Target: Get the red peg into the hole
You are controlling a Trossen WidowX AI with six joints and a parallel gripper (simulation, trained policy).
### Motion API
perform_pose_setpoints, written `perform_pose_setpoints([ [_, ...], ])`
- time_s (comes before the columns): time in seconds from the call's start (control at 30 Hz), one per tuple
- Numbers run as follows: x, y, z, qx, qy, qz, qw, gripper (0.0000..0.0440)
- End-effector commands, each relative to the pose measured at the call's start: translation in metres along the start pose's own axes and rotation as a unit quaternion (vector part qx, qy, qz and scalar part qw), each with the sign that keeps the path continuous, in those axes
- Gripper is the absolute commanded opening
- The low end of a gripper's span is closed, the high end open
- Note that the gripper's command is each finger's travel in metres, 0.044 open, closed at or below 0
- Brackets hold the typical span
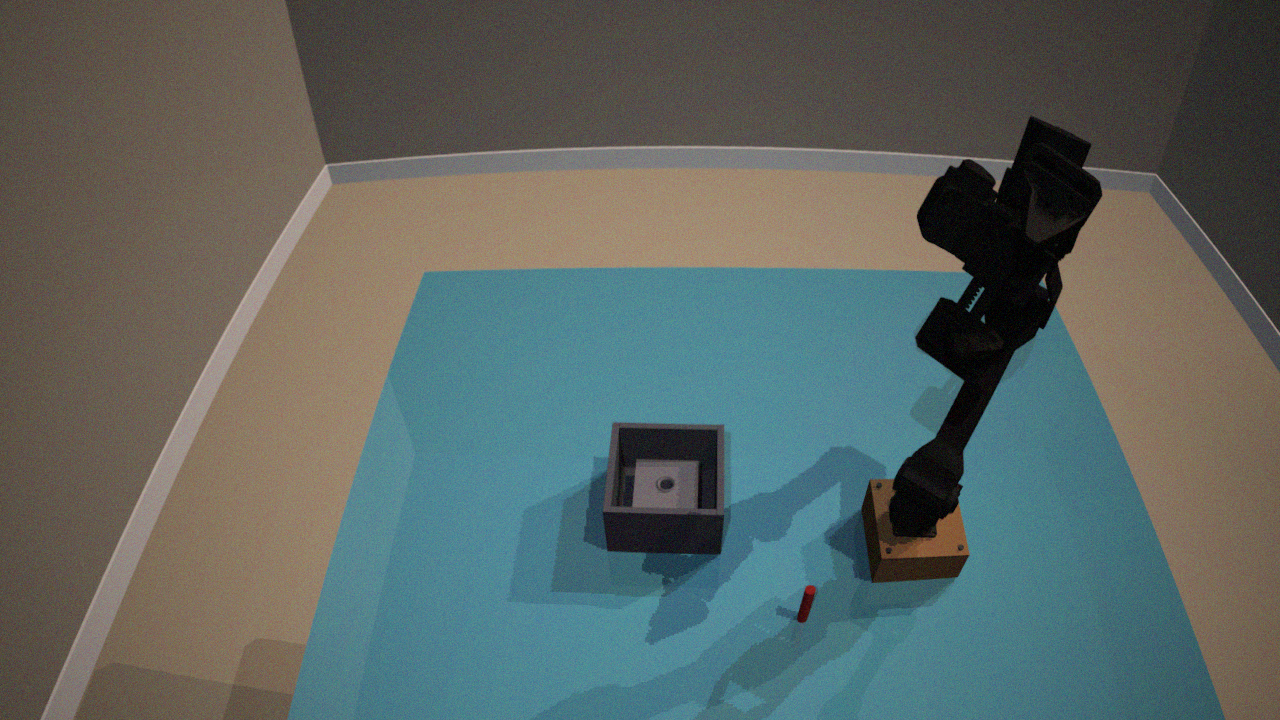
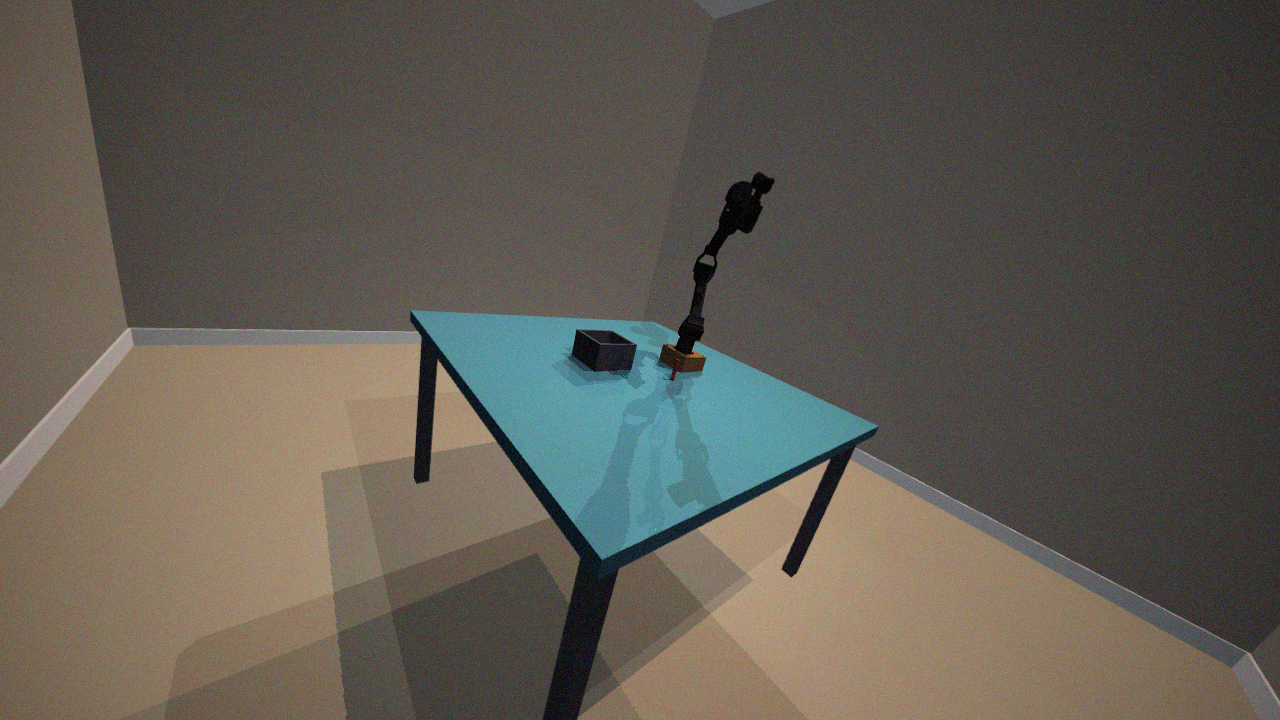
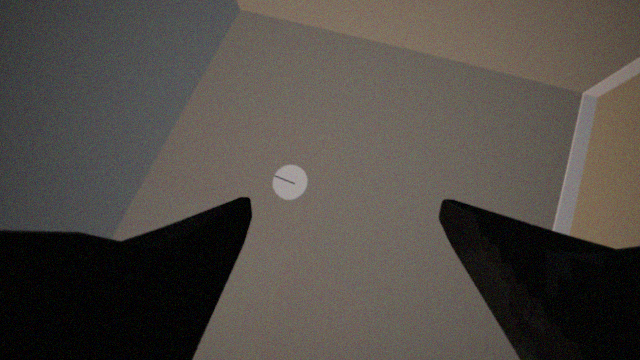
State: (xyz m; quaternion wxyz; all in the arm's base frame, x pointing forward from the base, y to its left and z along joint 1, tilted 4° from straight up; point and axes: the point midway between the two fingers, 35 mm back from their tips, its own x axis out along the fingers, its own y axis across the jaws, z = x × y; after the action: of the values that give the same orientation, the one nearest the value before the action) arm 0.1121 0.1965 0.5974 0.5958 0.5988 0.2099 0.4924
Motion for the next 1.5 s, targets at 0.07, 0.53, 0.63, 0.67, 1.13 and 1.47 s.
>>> perform_pose_setpoints([
  [0.07, 0.014, -0.054, 0.006, -0.006, -0.02, -0.079, 0.997, 0.044],
  [0.53, 0.012, -0.217, 0.015, -0.02, -0.05, -0.315, 0.948, 0.044],
  [0.63, 0.003, -0.25, 0.015, -0.022, -0.051, -0.364, 0.93, 0.044],
  [0.67, 0.0, -0.26, 0.015, -0.022, -0.05, -0.38, 0.923, 0.044],
  [1.13, -0.075, -0.383, 0.006, -0.009, -0.038, -0.592, 0.805, 0.044],
  [1.47, -0.143, -0.44, -0.005, 0.033, -0.037, -0.719, 0.693, 0.044],
])
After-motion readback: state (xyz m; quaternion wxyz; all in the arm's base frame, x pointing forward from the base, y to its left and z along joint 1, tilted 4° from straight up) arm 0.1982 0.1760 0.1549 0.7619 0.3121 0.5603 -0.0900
